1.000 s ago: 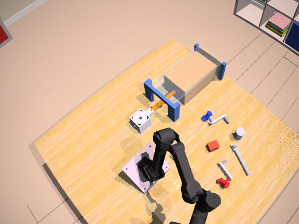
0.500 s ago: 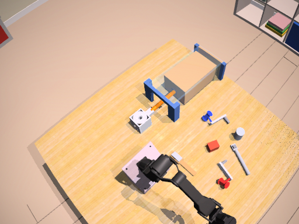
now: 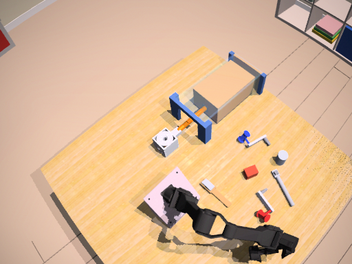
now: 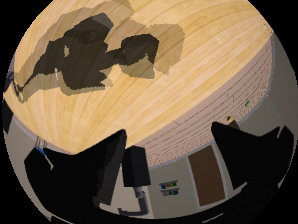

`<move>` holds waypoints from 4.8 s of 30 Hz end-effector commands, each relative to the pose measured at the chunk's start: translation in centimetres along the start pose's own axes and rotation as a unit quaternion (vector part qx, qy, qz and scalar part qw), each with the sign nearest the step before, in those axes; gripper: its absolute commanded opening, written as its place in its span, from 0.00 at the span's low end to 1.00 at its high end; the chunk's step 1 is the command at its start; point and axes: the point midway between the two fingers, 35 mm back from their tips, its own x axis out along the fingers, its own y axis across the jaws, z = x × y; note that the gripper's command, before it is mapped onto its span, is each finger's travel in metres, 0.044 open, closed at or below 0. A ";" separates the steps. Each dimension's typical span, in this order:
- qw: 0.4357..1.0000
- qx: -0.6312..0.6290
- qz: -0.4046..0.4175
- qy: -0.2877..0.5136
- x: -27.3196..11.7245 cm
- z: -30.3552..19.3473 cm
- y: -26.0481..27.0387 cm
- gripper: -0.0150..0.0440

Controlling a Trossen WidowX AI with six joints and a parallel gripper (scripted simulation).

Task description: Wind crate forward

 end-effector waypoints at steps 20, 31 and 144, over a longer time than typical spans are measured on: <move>0.931 -0.247 0.017 -0.268 -9.8 25.5 -3.8 1.00; 0.931 -0.247 0.016 -0.267 -6.5 27.8 -2.3 1.00; 0.931 -0.244 0.019 -0.270 -18.4 20.7 -4.5 0.25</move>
